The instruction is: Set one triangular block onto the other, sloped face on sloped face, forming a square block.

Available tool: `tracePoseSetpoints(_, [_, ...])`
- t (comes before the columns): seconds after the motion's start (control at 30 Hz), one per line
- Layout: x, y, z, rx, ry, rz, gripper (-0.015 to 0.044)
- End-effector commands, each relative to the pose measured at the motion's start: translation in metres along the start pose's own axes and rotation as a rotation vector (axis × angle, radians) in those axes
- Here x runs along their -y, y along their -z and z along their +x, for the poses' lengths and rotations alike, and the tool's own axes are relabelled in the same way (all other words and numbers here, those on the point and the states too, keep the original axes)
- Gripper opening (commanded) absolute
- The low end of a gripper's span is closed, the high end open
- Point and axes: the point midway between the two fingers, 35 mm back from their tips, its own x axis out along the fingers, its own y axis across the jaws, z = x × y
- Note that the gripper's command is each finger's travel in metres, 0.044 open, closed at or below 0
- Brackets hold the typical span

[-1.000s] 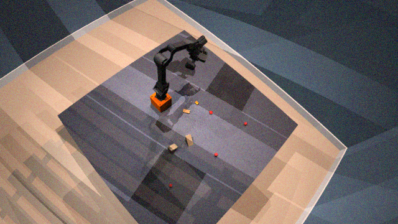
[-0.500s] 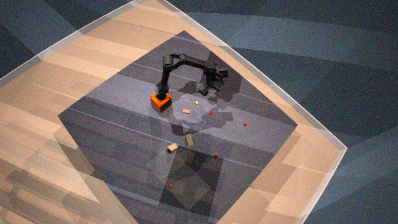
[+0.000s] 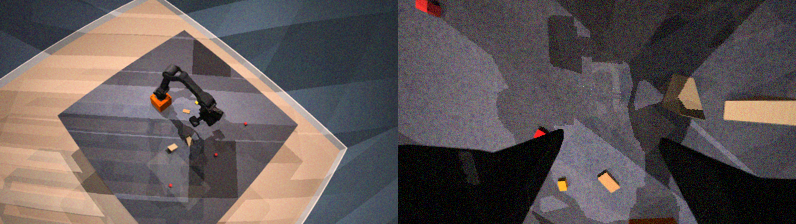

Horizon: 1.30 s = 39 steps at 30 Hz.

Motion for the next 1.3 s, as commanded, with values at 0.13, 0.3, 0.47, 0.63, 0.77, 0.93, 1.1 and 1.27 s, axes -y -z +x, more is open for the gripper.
tracePoseSetpoints(0.13, [0.119, -0.036, 0.019, -0.046, 0.024, 0.149, 0.044])
tracePoseSetpoints(0.3, [0.131, -0.038, 0.02, -0.048, 0.026, 0.154, 0.044])
tracePoseSetpoints(0.47, [0.131, -0.038, 0.023, -0.048, 0.026, 0.154, 0.044])
tracePoseSetpoints(0.63, [0.13, -0.038, 0.031, -0.048, 0.026, 0.154, 0.044])
tracePoseSetpoints(0.77, [0.13, -0.038, 0.037, -0.048, 0.026, 0.154, 0.044])
tracePoseSetpoints(0.93, [0.129, -0.038, 0.046, -0.048, 0.026, 0.154, 0.044])
tracePoseSetpoints(1.1, [0.129, -0.038, 0.054, -0.048, 0.026, 0.154, 0.044])
tracePoseSetpoints(1.27, [0.128, -0.037, 0.062, -0.049, 0.026, 0.154, 0.044])
